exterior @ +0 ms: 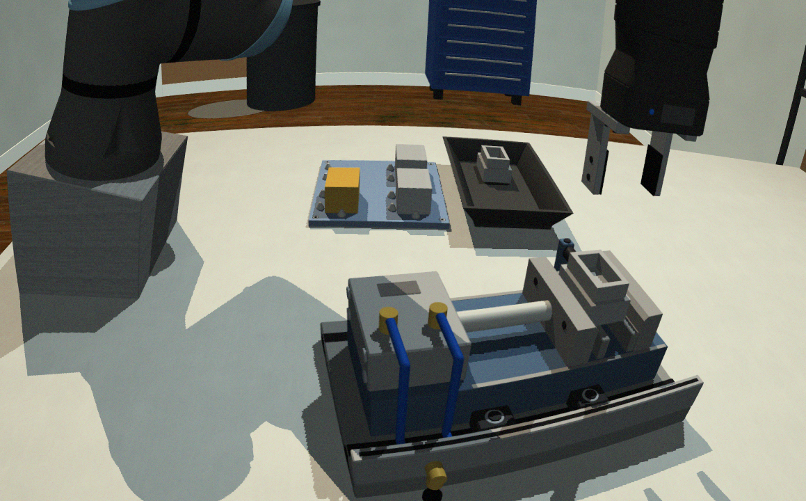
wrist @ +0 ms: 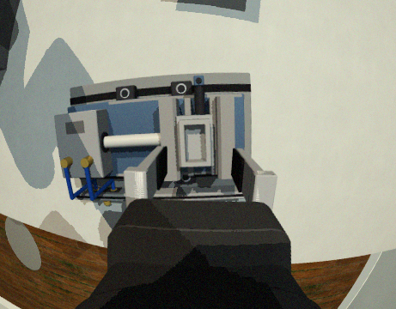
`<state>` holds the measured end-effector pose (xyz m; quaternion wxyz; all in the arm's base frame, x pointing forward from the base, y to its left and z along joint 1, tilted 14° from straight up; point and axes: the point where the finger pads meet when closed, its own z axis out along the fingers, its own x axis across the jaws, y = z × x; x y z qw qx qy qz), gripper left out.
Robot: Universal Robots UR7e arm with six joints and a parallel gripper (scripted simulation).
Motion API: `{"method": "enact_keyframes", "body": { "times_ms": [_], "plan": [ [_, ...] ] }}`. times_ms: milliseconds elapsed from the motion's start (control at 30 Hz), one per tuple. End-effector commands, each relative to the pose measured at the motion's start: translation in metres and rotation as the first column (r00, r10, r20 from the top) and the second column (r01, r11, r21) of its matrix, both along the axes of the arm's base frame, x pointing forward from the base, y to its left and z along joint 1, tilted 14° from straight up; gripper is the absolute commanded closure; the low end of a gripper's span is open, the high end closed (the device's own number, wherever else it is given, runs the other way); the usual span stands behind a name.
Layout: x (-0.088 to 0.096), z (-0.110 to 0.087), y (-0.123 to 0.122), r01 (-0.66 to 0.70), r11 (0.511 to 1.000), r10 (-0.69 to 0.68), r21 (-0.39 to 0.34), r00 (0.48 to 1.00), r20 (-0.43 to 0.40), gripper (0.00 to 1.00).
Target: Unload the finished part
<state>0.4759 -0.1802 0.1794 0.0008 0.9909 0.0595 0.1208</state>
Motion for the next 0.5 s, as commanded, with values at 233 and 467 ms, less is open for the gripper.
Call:
{"method": "enact_keyframes", "body": {
  "times_ms": [233,467],
  "plan": [
    [-0.0029,-0.0045,0.0006,-0.066,0.998,0.066,-0.018,0.998,0.0,0.0],
    [-0.0029,-0.0045,0.0006,-0.066,0.998,0.066,-0.018,0.998,0.0,1.0]
  ]
}}
